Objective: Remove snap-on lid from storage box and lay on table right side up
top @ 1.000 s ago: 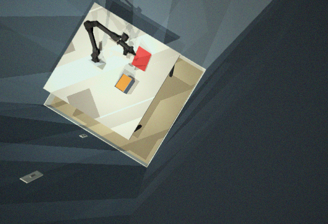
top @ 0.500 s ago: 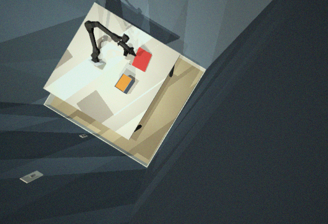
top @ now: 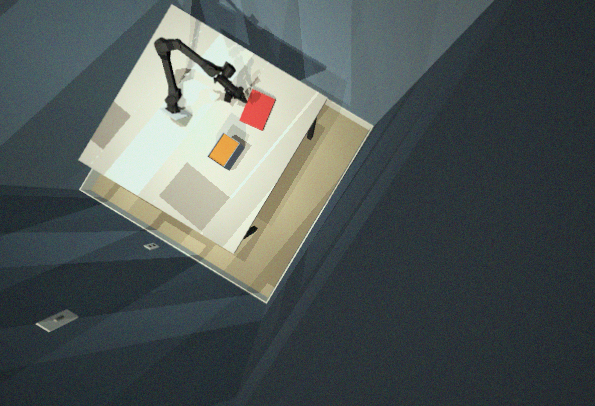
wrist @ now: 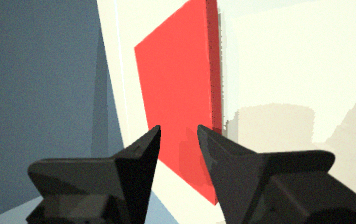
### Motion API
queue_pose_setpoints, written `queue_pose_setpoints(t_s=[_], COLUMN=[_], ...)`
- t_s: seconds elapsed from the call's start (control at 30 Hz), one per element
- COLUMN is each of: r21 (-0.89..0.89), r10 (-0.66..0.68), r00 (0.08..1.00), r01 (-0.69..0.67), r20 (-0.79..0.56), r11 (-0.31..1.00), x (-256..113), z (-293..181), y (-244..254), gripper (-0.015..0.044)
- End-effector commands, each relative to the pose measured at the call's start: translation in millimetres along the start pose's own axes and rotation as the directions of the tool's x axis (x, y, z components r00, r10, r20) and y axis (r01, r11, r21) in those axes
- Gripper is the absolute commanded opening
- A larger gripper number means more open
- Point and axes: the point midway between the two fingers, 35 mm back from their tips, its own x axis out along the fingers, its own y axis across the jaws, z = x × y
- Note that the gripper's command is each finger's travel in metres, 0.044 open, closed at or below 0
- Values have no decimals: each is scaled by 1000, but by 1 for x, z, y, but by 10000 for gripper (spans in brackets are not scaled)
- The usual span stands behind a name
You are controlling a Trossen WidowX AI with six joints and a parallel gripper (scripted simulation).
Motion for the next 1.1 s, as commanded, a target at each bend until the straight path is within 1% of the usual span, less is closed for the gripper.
queue_pose_setpoints(t_s=[0.0,0.03,0.07,0.27,0.3,1.07], r21=[4,4,4,5,5,7], r10=[-4,-4,-4,-4,-4,-6], r00=[1000,1000,1000,1000,1000,1000], r01=[4,4,4,4,4,6], r20=[-2,-2,-2,-2,-2,-1], r11=[1000,1000,1000,1000,1000,1000], x=[0,0,0,-9,-10,-45], z=[-1,-1,-1,-1,-1,-1], y=[0,0,0,-6,-7,-37], gripper=[263,275,275,433,440,440])
